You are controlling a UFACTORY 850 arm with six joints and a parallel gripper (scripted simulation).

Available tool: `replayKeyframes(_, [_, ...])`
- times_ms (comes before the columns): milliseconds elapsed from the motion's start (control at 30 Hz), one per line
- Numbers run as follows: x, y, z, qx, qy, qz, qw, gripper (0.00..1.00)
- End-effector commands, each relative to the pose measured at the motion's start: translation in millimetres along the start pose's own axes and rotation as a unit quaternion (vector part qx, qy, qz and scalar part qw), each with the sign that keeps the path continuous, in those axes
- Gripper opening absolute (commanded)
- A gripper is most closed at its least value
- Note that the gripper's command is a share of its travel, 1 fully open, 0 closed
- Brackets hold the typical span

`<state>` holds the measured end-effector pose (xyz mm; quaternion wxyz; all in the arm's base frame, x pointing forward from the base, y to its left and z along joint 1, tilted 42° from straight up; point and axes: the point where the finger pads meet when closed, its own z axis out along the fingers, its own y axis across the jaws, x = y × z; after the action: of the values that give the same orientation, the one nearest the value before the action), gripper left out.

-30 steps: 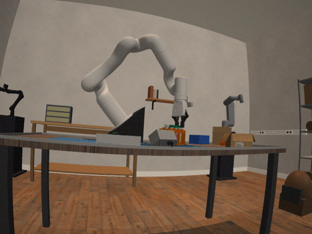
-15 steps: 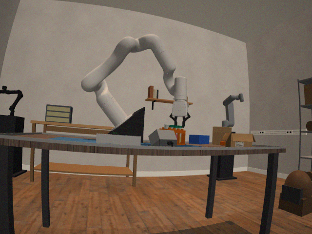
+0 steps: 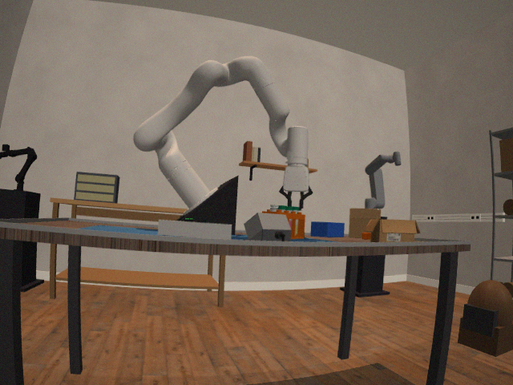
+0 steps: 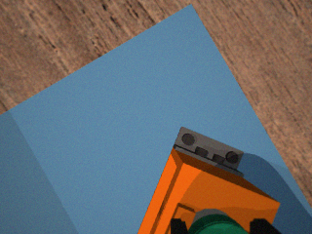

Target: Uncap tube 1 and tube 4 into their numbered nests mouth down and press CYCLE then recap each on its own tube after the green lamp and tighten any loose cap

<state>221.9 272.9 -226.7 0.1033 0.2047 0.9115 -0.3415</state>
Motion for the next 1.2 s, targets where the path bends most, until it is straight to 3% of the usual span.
replayKeyframes(0, [-0.1, 0.9, -1.0, -0.001, 0.0, 0.0, 1.0, 0.0])
replayKeyframes(133, [-0.1, 0.9, -1.0, -0.001, 0.0, 0.0, 1.0, 0.0])
replayKeyframes(467, [-0.1, 1.0, -0.6, -0.001, 0.0, 0.133, 0.991, 0.0])
replayKeyframes(700, [-0.1, 1.0, -0.3, -0.001, 0.0, 0.247, 0.969, 0.0])
replayKeyframes(967, [-0.1, 1.0, 0.1, -0.001, 0.0, 0.374, 0.927, 0.0])
replayKeyframes(1133, [-0.1, 1.0, 0.2, -0.001, 0.0, 0.383, 0.924, 0.0])
replayKeyframes(1167, [-0.1, 0.9, 0.2, -0.001, 0.0, 0.383, 0.924, 0.46])
